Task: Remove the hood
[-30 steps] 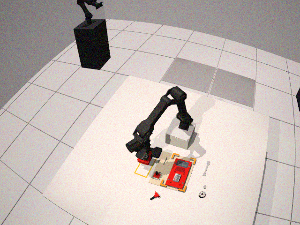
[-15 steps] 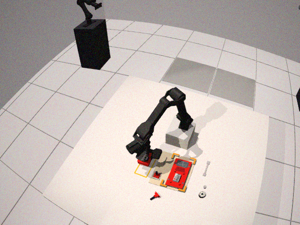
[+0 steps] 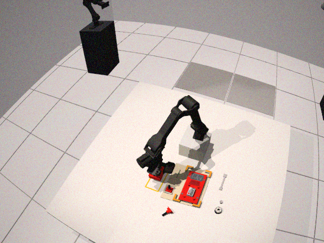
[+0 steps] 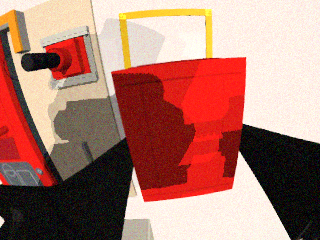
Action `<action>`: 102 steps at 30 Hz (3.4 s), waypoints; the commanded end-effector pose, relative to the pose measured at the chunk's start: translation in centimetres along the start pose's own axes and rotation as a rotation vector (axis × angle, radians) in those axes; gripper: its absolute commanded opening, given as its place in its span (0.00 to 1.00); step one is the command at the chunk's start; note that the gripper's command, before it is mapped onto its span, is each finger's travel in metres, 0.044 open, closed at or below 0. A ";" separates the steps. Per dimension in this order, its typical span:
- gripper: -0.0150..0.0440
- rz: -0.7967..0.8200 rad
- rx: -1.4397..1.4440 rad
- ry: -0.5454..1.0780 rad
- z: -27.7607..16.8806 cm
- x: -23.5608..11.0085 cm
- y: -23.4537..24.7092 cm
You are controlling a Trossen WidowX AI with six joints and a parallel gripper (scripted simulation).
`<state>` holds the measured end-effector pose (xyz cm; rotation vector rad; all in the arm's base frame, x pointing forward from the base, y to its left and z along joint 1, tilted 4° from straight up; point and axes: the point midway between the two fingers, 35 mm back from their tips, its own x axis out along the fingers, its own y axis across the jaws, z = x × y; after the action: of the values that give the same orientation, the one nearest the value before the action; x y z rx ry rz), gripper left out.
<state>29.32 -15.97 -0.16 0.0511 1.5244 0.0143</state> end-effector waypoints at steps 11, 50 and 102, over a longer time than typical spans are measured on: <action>0.25 0.003 0.003 -0.006 0.0 1.3 0.1; 0.25 0.003 0.003 -0.006 -0.1 3.8 0.2; 1.00 0.007 0.000 -0.008 -0.2 -2.6 0.1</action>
<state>29.02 -16.12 2.23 0.0530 1.5153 0.0109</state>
